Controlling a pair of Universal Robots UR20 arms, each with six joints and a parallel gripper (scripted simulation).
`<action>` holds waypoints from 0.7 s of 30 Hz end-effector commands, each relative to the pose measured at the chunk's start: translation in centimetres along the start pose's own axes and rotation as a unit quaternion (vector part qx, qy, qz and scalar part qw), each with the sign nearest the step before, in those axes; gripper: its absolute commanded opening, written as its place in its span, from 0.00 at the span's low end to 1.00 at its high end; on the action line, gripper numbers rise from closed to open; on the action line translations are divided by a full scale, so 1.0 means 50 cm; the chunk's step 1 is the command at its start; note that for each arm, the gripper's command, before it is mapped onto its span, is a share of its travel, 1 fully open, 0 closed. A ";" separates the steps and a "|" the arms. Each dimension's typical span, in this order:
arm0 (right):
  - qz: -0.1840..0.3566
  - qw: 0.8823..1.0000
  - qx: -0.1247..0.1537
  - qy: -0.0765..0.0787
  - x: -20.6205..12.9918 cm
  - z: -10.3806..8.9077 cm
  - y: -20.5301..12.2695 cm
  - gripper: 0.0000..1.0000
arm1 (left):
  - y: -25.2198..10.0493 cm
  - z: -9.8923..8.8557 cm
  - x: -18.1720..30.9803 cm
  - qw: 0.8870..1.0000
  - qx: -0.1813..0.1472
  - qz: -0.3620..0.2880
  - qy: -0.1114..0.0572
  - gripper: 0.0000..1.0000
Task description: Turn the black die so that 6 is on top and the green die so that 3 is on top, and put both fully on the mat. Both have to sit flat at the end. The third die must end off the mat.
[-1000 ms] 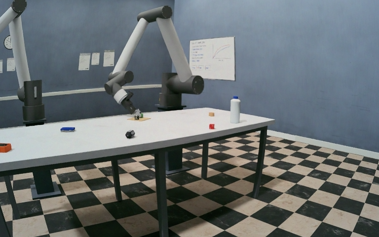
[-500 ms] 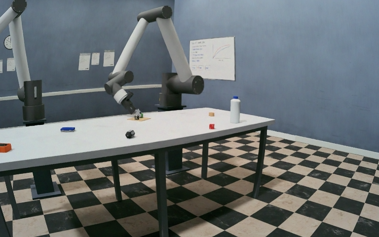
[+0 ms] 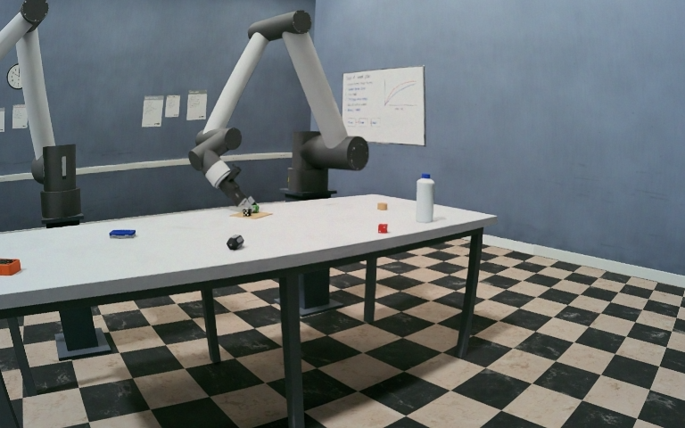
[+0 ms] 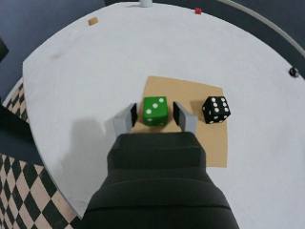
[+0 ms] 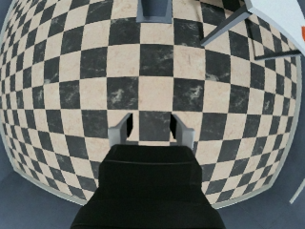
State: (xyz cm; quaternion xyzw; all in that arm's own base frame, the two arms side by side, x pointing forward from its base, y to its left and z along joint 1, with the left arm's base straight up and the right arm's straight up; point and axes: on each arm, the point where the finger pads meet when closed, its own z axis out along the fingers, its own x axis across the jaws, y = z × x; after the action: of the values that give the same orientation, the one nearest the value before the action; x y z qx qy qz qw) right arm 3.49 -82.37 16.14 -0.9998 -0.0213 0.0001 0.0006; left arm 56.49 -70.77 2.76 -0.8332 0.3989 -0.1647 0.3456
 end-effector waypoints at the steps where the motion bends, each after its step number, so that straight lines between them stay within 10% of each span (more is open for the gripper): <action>1: 0.000 1.000 -0.001 0.000 0.000 -0.001 0.001 1.00 | -0.001 -0.001 0.001 1.000 0.000 0.000 0.000 1.00; 21: 0.000 1.000 -0.001 0.000 0.000 -0.001 0.001 1.00 | -0.008 -0.009 0.001 1.000 0.000 0.000 0.000 1.00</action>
State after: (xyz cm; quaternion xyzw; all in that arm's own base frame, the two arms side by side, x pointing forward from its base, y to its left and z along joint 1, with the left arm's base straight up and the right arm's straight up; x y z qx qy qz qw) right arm 3.49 -82.37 16.14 -0.9998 -0.0213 0.0001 0.0006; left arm 56.49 -70.76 2.85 -0.8332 0.3989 -0.1647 0.3457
